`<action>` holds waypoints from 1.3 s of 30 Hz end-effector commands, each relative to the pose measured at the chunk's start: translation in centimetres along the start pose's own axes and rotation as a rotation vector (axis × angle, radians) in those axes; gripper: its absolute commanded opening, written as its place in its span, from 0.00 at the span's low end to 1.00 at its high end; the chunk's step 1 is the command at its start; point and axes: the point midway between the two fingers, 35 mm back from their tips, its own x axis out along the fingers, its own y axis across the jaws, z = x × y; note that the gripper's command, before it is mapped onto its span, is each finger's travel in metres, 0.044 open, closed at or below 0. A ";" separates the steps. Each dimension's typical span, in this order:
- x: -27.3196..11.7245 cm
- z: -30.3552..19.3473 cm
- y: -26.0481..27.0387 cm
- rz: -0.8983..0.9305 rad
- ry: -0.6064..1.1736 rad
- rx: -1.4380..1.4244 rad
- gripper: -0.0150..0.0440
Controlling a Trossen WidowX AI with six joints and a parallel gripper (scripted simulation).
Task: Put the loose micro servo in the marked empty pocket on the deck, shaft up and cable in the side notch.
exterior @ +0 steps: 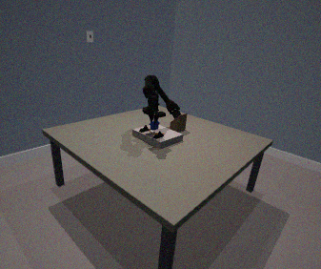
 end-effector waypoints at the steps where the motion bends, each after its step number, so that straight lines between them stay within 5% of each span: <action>1: 0.0 1.4 0.1 -0.004 -0.004 -0.006 0.25; 39: 2.5 3.0 0.0 -0.006 -0.005 -0.005 0.25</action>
